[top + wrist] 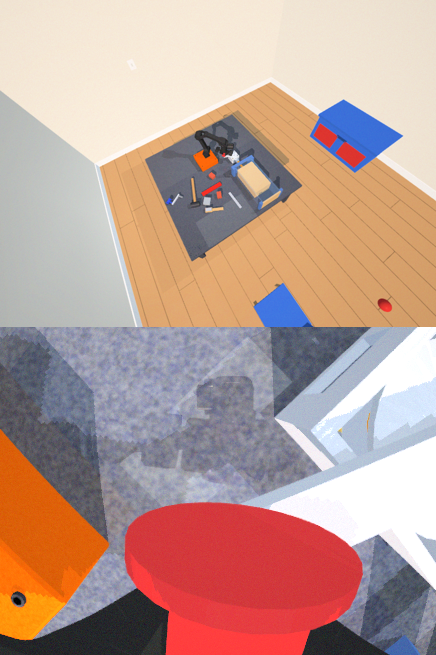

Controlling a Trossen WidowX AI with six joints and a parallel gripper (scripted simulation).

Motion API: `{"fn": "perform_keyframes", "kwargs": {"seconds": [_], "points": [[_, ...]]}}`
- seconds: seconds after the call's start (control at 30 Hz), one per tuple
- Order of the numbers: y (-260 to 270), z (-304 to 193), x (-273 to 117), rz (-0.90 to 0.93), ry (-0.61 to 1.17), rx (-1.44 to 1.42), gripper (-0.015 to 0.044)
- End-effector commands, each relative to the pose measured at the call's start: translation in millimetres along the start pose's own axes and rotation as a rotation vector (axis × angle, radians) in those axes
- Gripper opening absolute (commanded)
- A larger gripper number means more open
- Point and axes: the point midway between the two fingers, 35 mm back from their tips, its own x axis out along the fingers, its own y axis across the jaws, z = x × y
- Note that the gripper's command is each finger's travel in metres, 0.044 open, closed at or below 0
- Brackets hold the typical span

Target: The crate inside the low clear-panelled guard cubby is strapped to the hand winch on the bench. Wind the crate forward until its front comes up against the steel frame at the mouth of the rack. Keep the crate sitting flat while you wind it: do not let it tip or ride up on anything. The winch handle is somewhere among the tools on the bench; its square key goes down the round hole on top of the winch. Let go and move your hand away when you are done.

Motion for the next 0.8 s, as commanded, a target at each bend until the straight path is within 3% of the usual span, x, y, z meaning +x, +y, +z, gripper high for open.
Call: {"fn": "perform_keyframes", "kwargs": {"seconds": [0.0, 0.77], "points": [[-7.1, -9.0, 0.4, -0.014, 0.023, 0.008, 0.0000], [-27.1, -28.4, -0.4, -0.015, 0.025, 0.008, 0.0000]]}}
